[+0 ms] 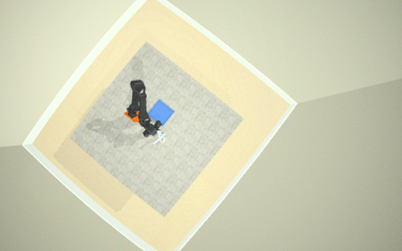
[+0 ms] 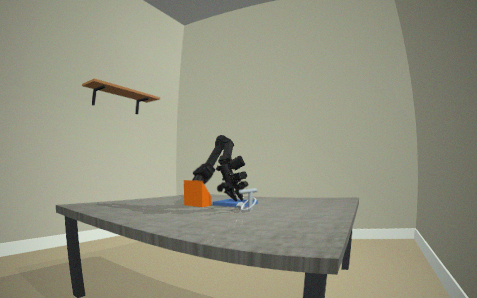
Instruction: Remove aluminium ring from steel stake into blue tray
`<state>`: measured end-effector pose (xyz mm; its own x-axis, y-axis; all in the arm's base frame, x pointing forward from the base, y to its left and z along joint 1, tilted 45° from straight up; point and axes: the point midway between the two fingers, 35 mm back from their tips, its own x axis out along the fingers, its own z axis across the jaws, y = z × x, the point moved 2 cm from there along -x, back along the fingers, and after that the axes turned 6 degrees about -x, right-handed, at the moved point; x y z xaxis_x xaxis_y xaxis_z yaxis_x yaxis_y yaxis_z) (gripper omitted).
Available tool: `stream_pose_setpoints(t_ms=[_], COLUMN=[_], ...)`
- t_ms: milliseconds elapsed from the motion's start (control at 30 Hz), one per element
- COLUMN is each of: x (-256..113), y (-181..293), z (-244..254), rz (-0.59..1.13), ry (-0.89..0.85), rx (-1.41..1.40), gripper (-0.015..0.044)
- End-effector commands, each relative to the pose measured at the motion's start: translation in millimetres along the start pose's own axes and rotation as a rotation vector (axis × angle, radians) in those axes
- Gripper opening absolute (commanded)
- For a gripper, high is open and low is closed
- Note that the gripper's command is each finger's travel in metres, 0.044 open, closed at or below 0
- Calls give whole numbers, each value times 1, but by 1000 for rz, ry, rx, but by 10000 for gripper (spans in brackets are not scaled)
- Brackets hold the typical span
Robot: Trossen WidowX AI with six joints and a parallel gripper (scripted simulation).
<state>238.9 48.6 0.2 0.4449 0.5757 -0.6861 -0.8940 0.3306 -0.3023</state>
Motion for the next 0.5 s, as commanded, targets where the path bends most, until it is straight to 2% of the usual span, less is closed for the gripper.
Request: stream_pose_setpoints(t_ms=[0,467], x=[9,31], y=[3,4], z=[-2,-1], rz=[8,6], ry=[7,4], rx=[9,10], gripper=[200,200])
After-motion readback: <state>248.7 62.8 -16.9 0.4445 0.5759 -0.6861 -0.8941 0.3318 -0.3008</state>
